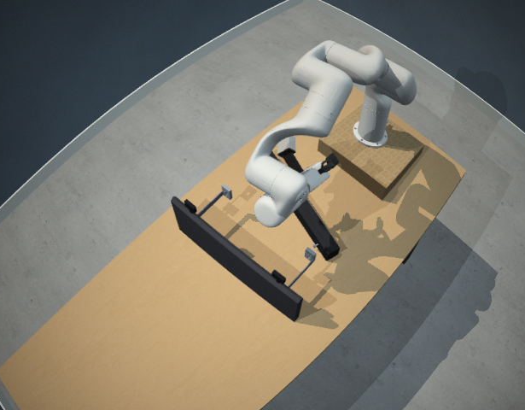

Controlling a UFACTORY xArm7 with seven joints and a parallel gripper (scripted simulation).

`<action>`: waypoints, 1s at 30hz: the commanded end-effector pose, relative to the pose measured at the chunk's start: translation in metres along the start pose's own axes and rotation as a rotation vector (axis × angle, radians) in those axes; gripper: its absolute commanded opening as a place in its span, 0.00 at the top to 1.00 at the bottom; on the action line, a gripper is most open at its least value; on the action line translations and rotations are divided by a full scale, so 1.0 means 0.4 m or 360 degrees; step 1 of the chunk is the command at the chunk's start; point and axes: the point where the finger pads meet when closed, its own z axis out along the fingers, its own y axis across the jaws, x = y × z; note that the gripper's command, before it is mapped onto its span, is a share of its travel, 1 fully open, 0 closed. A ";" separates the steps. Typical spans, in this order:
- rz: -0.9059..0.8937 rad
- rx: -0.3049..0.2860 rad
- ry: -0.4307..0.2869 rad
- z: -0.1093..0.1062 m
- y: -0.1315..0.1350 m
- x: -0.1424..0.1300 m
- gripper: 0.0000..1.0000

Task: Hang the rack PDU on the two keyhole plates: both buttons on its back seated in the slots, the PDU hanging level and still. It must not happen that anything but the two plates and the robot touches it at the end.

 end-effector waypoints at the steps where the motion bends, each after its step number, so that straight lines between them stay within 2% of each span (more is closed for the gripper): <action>1: 0.0000 0.0006 -0.0004 -0.003 0.002 0.001 0.00; 18: 0.0000 0.0007 -0.0005 -0.003 0.002 0.001 0.00; 20: -0.0006 0.0032 -0.0025 -0.005 0.001 0.003 0.00; 22: -0.0024 0.0111 -0.0087 -0.010 0.001 0.011 0.00; 25: -0.0075 0.0351 -0.0263 -0.028 0.001 0.033 0.00; 26: -0.0075 0.0351 -0.0263 -0.028 0.001 0.033 0.00; 27: -0.0094 0.0460 -0.0337 -0.037 0.002 0.044 0.00; 29: -0.0094 0.0460 -0.0337 -0.037 0.002 0.044 0.00; 30: -0.0114 0.0580 -0.0414 -0.047 0.004 0.056 0.00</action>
